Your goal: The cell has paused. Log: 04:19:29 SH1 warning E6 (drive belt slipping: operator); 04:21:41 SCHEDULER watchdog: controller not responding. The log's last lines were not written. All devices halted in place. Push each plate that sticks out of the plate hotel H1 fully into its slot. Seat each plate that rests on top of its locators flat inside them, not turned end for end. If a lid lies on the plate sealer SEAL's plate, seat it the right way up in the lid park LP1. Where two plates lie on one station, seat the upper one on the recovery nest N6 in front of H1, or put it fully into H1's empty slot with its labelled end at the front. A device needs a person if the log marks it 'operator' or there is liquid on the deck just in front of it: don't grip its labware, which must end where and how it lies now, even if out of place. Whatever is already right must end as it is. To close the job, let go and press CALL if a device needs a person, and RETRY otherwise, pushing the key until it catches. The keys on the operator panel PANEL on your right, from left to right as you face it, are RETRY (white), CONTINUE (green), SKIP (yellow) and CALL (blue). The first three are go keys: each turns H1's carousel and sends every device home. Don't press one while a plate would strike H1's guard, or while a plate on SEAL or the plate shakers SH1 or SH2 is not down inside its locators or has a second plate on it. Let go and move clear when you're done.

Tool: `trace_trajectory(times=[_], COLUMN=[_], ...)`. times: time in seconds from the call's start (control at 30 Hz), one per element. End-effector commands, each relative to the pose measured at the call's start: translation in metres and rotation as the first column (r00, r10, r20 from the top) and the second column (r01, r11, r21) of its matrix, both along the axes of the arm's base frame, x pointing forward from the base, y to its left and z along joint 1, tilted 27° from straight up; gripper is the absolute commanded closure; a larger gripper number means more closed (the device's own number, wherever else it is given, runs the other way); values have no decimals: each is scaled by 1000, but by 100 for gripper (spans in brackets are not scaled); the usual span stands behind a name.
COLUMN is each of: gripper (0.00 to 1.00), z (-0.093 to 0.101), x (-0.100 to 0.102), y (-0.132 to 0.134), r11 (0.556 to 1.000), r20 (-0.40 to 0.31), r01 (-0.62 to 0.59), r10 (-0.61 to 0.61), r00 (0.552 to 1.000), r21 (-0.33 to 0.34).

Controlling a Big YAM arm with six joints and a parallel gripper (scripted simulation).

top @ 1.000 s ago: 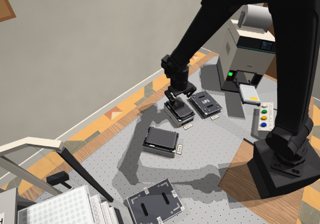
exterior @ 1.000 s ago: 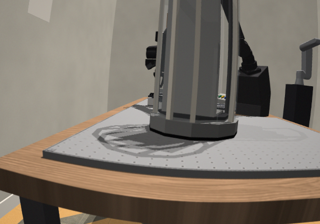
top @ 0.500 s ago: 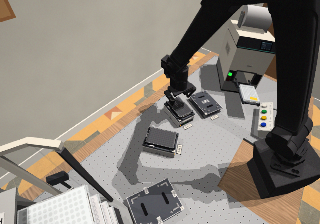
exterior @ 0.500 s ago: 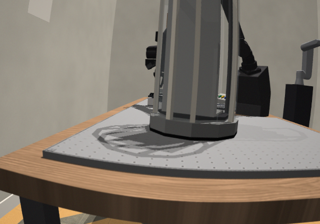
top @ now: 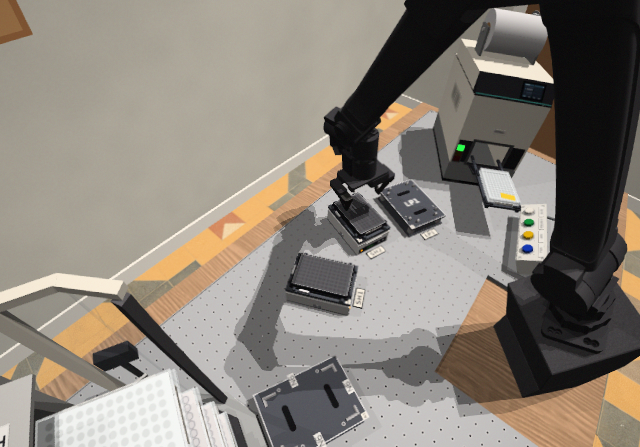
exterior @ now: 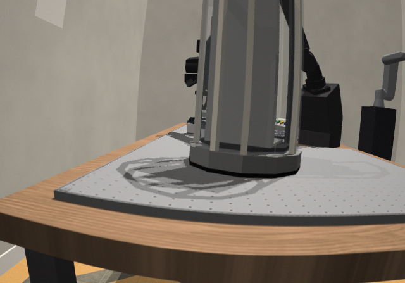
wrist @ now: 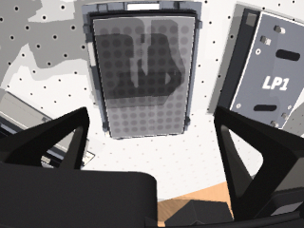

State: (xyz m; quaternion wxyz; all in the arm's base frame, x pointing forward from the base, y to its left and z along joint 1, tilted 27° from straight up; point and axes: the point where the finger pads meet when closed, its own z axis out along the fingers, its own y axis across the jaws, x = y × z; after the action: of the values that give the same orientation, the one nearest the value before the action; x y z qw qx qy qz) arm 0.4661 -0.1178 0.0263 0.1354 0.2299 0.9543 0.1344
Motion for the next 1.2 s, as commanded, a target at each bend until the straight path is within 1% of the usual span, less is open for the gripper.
trace_trajectory(times=[0.0, 0.07, 0.27, 0.57, 0.63, 1.13, 1.17], gripper=[0, 0, 0, 0, 0, 0, 0], z=[22, 22, 50, 72, 72, 109, 109], x=[-5, -5, 3, -6, -6, -22, -22], y=[-12, -12, -22, -29, -29, -40, -40], r11=[1000, 1000, 1000, 1000, 1000, 1000, 1000], r20=[26, 26, 59, 60, 60, 62, 62], r01=[0, 0, 1, 1, 1, 1, 1], r10=[0, 0, 1, 1, 1, 1, 1], r00=[1000, 1000, 998, 998, 998, 998, 998], r21=[-11, -11, -25, -27, -27, -30, -30])
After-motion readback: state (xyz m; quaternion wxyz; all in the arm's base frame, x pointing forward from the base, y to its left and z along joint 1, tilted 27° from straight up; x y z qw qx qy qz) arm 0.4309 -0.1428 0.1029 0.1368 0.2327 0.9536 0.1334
